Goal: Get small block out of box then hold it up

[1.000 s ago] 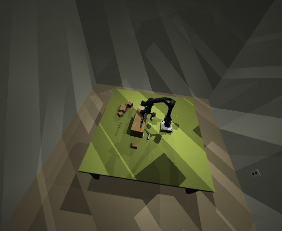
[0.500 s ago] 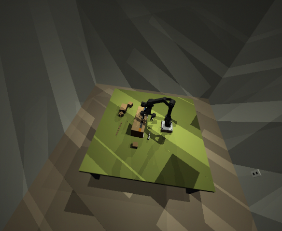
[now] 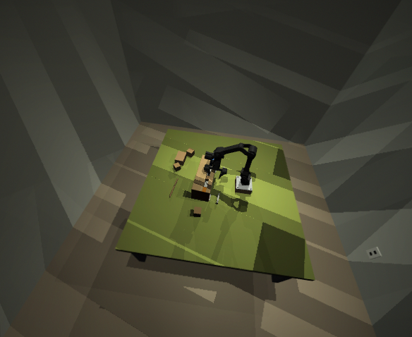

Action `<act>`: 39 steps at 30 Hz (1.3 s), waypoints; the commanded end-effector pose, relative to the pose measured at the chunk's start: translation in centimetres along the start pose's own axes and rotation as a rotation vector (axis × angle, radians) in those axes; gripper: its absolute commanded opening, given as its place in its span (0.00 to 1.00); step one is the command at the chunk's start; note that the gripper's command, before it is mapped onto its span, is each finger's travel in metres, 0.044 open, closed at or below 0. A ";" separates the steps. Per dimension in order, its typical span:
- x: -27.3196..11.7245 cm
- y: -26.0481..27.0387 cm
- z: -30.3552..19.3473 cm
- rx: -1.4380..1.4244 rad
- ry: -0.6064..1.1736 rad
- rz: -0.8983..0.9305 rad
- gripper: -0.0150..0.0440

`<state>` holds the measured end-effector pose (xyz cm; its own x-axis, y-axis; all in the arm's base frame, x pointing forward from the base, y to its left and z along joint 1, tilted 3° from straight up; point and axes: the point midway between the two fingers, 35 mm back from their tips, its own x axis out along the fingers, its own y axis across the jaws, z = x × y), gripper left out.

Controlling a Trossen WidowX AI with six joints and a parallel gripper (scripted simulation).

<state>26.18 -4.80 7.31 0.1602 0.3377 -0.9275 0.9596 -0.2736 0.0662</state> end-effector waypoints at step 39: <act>2.9 0.1 -8.9 0.003 0.012 0.006 0.93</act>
<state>28.50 3.57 7.85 0.1655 0.3480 -0.9228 0.9592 -0.2741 0.0687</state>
